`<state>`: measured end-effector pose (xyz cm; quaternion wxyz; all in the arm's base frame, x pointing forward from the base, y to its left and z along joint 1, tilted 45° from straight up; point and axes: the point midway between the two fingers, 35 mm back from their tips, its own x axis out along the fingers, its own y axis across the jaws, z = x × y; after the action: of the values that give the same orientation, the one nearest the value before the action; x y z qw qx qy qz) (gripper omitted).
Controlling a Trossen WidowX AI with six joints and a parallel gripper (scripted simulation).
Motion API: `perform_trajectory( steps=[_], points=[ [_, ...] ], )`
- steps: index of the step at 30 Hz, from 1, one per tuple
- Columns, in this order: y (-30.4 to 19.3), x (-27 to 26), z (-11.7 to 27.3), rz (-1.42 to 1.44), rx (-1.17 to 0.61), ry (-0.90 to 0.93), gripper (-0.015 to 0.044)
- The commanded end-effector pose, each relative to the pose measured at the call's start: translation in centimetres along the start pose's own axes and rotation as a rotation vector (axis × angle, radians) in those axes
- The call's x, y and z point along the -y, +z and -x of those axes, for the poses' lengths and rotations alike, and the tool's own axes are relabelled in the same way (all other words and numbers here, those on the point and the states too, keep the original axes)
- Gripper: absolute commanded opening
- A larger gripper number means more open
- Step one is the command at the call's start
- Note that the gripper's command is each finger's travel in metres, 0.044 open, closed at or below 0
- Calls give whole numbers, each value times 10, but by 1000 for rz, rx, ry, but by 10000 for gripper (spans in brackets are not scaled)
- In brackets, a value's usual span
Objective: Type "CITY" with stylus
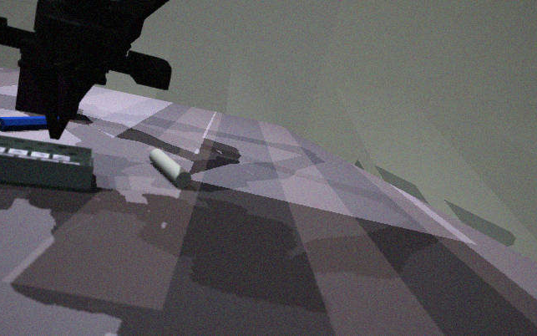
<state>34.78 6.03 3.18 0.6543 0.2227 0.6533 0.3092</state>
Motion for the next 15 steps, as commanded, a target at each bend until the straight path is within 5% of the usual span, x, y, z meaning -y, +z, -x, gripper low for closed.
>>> perform_trajectory(
  steps=[1,7,15],
  points=[
    [1,-1,1,5,2,7,0],
    [2,64,1,6,3,3,0],
    [2,66,1,6,3,3,0]
  ],
)
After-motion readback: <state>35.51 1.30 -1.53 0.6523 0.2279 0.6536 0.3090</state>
